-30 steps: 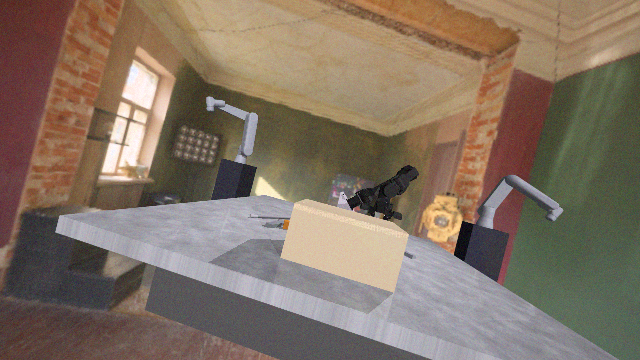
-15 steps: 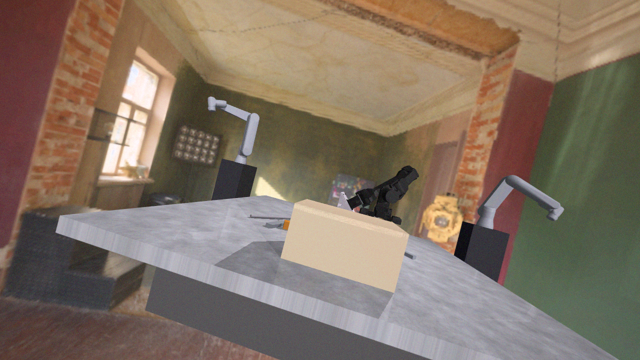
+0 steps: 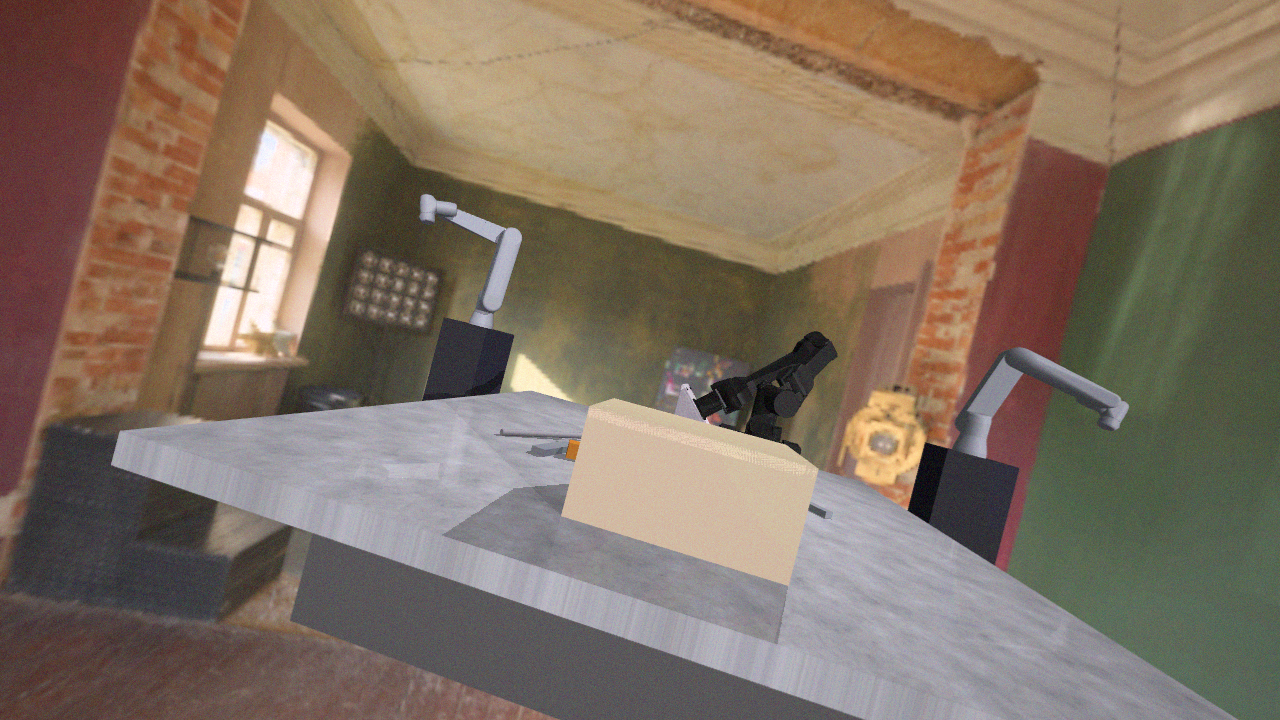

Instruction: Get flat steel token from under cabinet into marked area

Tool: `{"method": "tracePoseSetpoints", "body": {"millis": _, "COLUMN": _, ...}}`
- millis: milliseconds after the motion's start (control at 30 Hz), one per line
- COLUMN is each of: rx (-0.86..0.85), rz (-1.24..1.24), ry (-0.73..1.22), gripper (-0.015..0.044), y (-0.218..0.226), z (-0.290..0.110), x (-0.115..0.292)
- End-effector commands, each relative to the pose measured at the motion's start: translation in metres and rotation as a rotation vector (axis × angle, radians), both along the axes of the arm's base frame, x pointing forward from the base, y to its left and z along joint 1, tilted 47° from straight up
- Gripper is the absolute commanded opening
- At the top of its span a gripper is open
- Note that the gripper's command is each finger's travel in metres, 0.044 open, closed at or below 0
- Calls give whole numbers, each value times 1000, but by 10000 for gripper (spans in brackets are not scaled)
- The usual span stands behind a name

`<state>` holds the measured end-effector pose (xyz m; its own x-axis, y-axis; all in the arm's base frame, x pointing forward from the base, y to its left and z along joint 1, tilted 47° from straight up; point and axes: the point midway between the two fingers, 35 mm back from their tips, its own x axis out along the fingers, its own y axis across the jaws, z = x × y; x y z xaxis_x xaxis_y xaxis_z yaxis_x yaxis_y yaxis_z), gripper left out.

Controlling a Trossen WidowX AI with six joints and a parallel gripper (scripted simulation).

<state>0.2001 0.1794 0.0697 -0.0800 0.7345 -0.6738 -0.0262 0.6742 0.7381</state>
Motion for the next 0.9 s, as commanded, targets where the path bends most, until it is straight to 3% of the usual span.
{"method": "tracePoseSetpoints", "body": {"millis": 0, "rx": -9, "rz": -10, "ry": 4, "gripper": 0, "y": 2, "z": -6, "x": 0}}
{"method": "tracePoseSetpoints", "body": {"millis": 167, "rx": -9, "rz": -10, "ry": 4, "gripper": 0, "y": 6, "z": -9, "x": 0}}
{"method": "tracePoseSetpoints", "body": {"millis": 400, "rx": -1, "rz": 4, "ry": 5, "gripper": 184, "y": 7, "z": -7, "x": -2}}
{"method": "tracePoseSetpoints", "body": {"millis": 533, "rx": 0, "rz": 4, "ry": 5, "gripper": 200, "y": 7, "z": -7, "x": -2}}
{"method": "tracePoseSetpoints", "body": {"millis": 633, "rx": -6, "rz": -2, "ry": -1, "gripper": 270, "y": 7, "z": -7, "x": -2}}
{"method": "tracePoseSetpoints", "body": {"millis": 867, "rx": -5, "rz": 2, "ry": -9, "gripper": 270, "y": 16, "z": -12, "x": 0}}
